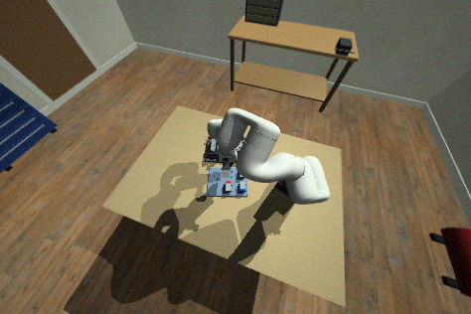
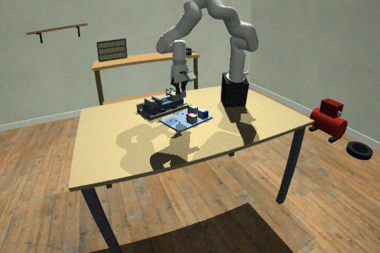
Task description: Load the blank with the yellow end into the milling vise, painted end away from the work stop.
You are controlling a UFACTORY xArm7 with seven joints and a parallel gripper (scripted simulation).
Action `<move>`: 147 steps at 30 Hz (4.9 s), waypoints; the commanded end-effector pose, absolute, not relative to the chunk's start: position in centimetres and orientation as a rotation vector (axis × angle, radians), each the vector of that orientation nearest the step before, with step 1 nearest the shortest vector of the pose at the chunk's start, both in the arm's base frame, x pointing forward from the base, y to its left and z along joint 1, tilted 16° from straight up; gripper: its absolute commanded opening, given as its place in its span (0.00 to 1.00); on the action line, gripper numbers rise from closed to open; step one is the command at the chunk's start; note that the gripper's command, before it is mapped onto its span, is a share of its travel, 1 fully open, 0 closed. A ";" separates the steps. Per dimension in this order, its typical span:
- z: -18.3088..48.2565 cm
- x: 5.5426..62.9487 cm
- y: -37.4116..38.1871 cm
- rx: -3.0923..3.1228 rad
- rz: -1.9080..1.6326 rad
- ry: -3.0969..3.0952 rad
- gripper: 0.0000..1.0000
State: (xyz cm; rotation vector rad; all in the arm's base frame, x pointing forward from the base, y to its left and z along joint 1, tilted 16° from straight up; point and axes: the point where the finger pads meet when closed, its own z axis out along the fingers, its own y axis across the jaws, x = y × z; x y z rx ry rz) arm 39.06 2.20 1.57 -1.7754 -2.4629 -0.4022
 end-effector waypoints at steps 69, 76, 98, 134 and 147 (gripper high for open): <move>-1.5 53.5 -12.3 -1.780 -0.404 -2.464 0.00; -1.7 54.0 -12.9 -1.783 -0.407 -2.469 0.00; -1.6 54.2 -12.9 -1.779 -0.403 -2.464 0.00; -1.6 53.6 -12.4 -1.779 -0.403 -2.464 0.00; -1.5 53.6 -12.4 -1.779 -0.403 -2.464 0.00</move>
